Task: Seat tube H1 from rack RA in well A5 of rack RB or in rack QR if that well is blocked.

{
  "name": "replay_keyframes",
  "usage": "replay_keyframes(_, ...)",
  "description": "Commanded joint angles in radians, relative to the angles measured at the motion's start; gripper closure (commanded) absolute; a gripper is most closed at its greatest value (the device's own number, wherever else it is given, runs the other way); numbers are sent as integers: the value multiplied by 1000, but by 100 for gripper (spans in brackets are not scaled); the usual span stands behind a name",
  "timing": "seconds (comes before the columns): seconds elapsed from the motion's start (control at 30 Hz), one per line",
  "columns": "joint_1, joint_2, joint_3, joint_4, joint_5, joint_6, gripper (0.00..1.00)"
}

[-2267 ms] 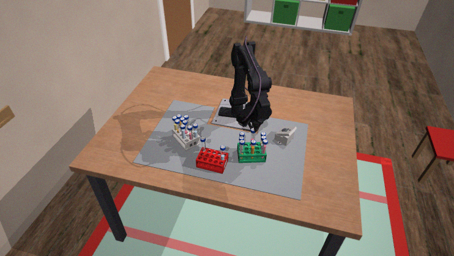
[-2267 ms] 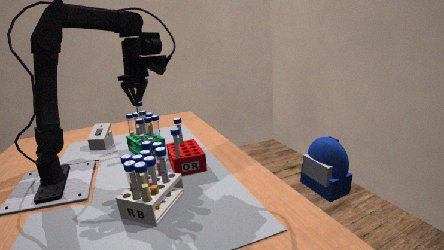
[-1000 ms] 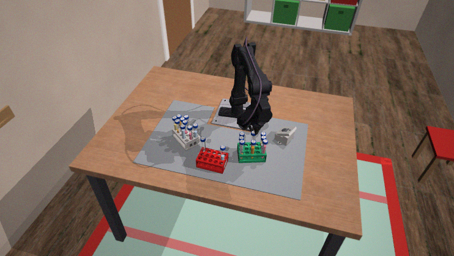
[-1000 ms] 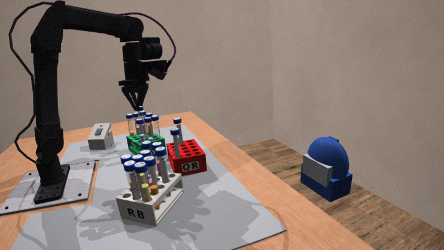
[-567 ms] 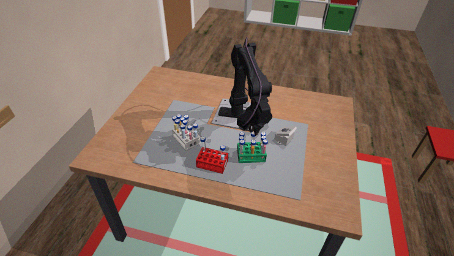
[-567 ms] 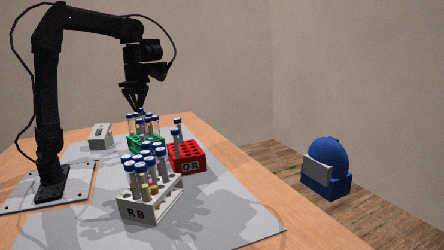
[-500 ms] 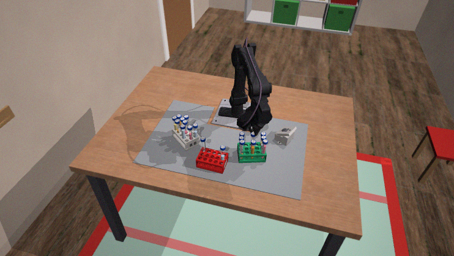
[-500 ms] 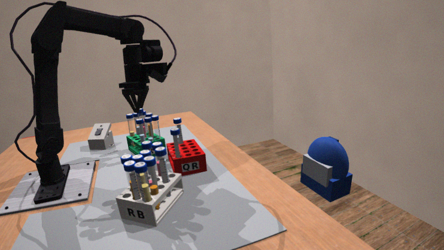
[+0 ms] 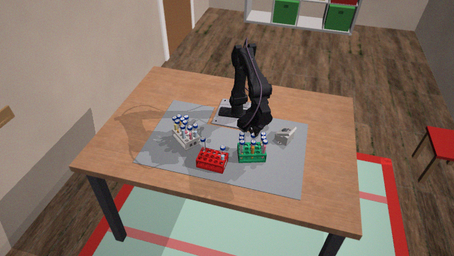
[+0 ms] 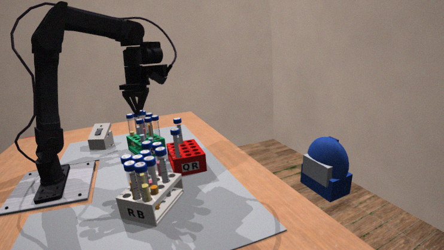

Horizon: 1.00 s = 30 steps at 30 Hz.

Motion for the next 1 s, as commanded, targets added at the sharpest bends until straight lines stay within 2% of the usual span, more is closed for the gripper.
replay_keyframes(0.0, 14, 0, -7, 41, -7, 5, 100)
replay_keyframes(0.3, 15, 1, -26, 54, -7, 5, 100)
replay_keyframes(0.33, 15, -1, 11, 56, -8, 5, 100)
replay_keyframes(0.47, 15, 7, -36, 64, -7, 5, 100)
replay_keyframes(0.87, 15, 8, -46, 83, -8, 5, 100)
replay_keyframes(0.9, 15, 8, -25, 85, -8, 5, 100)
replay_keyframes(0.97, 15, 12, -52, 89, -8, 5, 100)
